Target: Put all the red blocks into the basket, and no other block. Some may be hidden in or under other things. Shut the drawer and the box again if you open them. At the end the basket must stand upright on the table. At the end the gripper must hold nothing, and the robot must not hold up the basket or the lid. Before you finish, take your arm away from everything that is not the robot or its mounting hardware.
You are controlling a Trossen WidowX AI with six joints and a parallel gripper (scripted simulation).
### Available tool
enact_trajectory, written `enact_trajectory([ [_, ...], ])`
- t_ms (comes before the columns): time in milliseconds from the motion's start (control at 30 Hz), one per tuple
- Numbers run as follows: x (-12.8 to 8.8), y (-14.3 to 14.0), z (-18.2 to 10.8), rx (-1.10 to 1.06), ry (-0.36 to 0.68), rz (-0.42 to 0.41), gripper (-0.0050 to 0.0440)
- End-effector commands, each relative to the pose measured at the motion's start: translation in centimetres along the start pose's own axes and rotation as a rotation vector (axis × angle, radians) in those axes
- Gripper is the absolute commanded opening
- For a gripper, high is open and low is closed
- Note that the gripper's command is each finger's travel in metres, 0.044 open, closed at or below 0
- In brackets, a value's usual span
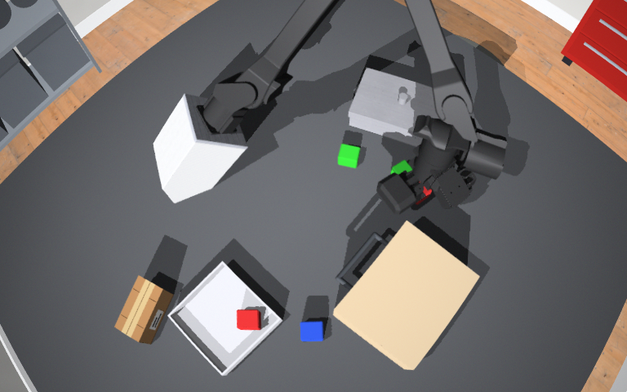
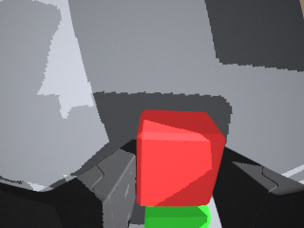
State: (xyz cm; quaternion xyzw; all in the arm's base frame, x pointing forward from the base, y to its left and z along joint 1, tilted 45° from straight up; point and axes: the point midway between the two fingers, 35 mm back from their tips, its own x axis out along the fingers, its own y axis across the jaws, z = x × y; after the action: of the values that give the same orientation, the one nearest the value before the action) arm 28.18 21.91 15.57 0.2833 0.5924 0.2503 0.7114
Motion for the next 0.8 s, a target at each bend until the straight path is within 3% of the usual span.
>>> enact_trajectory([
  [0, -0.5, -0.1, 0.0, 0.004, 0.001, -0.002, 0.0000],
  [400, -2.6, -0.1, 0.0, 0.004, 0.001, -0.002, 0.0000],
  [767, -9.9, -0.1, 0.0, 0.004, 0.001, -0.002, 0.0000],
])
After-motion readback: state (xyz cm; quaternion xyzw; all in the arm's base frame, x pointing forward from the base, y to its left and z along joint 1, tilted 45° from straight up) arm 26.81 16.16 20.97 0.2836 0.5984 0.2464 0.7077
